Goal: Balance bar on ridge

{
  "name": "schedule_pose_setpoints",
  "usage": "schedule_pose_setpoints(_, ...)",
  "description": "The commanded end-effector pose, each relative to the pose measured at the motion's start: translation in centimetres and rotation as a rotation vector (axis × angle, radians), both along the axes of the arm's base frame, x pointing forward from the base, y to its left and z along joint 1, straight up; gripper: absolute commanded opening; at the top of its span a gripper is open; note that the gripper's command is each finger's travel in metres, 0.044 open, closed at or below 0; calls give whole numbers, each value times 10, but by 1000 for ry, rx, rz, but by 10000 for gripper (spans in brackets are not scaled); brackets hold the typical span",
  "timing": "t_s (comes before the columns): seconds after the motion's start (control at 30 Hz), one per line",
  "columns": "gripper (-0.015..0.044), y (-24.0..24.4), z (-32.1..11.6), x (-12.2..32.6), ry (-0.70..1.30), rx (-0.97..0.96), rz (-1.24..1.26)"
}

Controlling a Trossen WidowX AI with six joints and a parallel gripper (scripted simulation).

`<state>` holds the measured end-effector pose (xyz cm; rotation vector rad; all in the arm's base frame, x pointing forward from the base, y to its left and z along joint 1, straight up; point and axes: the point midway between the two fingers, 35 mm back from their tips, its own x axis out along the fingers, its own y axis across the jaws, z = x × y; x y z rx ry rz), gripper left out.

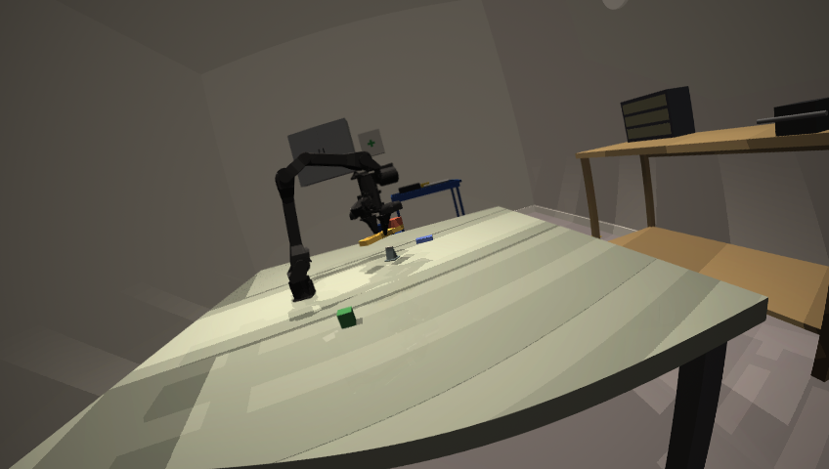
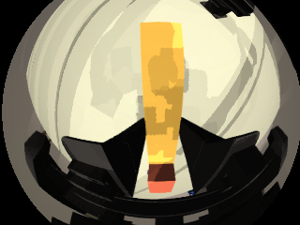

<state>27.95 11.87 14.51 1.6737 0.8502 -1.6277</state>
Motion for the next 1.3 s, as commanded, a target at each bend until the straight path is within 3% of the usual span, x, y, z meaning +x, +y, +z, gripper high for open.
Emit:
schedule_pose_setpoints(0.0, 0, 15, 2, -3, -7, 0, 42)
schedule_pose_setpoints(0.2, 0, 33, 3, -8, -8, 0, 100)
schedule_pose_setpoints(1.27, 0, 33, -41, -5, -8, 0, 102)
